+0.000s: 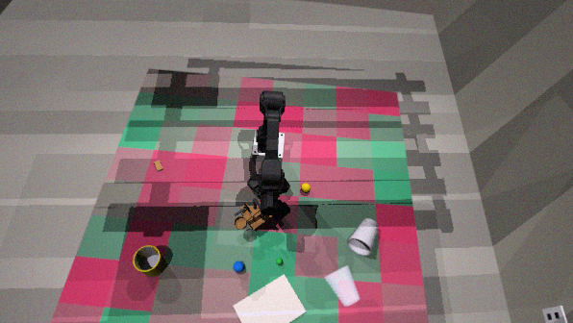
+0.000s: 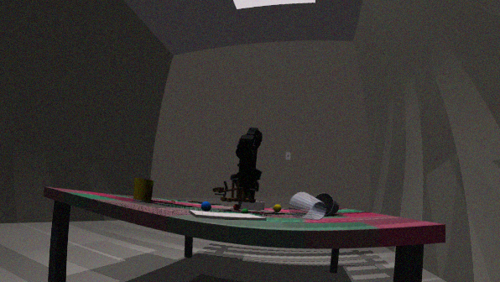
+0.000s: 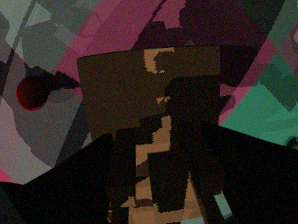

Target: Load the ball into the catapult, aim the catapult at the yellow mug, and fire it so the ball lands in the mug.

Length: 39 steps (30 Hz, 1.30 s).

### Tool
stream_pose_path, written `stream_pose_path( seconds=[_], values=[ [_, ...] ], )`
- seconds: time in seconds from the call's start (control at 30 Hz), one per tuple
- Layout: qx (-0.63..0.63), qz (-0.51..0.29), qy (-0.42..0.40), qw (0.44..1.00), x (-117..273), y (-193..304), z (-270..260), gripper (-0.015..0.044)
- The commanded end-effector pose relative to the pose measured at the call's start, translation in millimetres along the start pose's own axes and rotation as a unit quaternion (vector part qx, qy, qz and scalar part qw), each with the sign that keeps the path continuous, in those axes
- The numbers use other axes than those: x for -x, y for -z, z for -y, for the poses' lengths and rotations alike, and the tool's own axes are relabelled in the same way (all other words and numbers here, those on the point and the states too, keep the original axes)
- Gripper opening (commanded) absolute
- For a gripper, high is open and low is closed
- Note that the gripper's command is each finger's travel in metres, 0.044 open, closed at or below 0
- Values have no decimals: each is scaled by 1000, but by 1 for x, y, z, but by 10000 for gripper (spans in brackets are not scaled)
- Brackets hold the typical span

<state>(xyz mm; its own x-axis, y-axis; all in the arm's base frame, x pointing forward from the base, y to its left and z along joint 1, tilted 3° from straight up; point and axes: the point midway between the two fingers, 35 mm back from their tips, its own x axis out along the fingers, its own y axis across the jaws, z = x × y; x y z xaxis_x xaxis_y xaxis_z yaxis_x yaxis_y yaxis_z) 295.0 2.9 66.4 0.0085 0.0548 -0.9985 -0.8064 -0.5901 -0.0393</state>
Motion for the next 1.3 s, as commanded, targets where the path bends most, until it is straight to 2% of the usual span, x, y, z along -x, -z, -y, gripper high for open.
stream_pose_path(
  seconds=[0.0,0.3,0.63,1.27],
  values=[
    [-67,-8,2,998,3,29,-18,0],
    [-222,-9,0,975,3,84,-76,0],
    [-382,-9,0,924,3,127,-144,0],
    [-395,-9,0,918,-16,135,-147,0]
  ],
)
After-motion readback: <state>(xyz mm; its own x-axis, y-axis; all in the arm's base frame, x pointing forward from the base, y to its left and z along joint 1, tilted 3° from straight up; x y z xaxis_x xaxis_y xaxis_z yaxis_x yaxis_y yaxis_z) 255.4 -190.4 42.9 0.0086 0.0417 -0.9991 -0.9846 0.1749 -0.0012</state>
